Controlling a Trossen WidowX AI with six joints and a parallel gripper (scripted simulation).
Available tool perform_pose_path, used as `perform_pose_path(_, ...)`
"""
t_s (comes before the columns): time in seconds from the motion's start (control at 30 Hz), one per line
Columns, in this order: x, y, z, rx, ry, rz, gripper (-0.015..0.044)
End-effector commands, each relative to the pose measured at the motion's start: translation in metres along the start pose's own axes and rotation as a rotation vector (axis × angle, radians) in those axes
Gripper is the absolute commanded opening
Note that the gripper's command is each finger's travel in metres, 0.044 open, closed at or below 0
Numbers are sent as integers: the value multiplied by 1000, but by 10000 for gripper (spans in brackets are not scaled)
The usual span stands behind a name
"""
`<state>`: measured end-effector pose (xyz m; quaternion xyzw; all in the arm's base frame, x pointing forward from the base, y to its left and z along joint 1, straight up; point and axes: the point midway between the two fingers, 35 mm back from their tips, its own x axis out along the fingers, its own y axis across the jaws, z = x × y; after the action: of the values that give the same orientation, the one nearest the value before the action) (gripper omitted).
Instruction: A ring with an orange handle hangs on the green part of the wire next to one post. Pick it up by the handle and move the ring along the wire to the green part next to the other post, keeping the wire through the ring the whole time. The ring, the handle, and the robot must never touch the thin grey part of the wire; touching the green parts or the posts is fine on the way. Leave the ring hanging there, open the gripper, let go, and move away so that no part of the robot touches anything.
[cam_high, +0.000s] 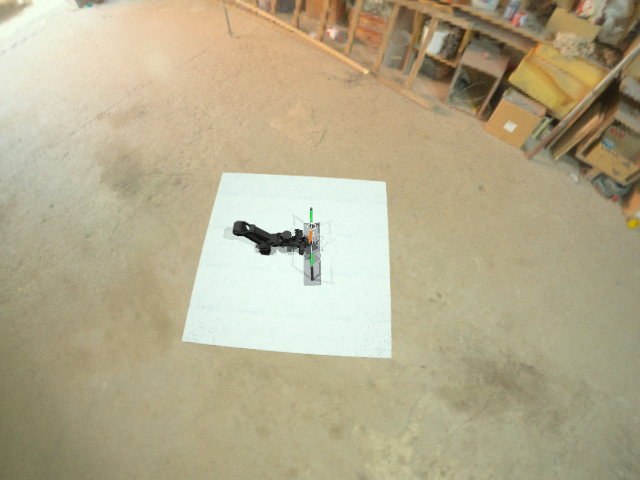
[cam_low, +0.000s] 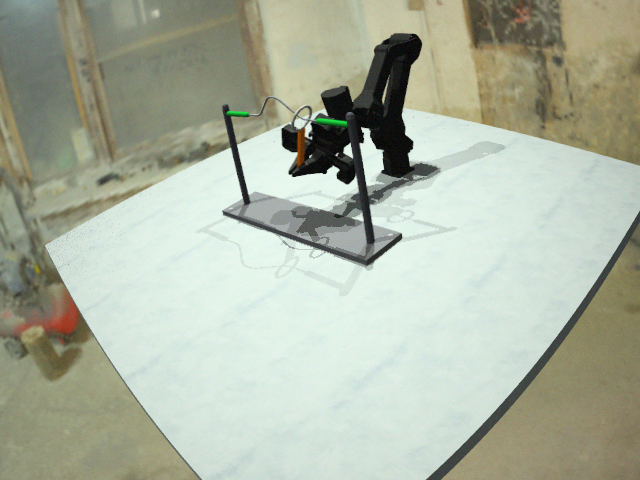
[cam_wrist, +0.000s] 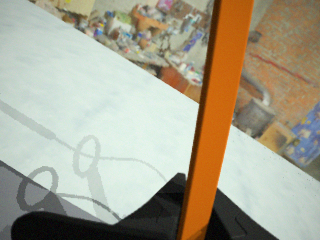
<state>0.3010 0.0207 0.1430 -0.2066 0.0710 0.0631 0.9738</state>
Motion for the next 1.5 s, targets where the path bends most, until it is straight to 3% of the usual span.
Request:
perform_pose_path(0.0,-1,16,-1,97,1,-5,-150)
perform_pose_path(0.67,-1,71,14,378,-1,-16,-150)
perform_pose_path(1.47,-1,99,26,423,-3,-21,-150)
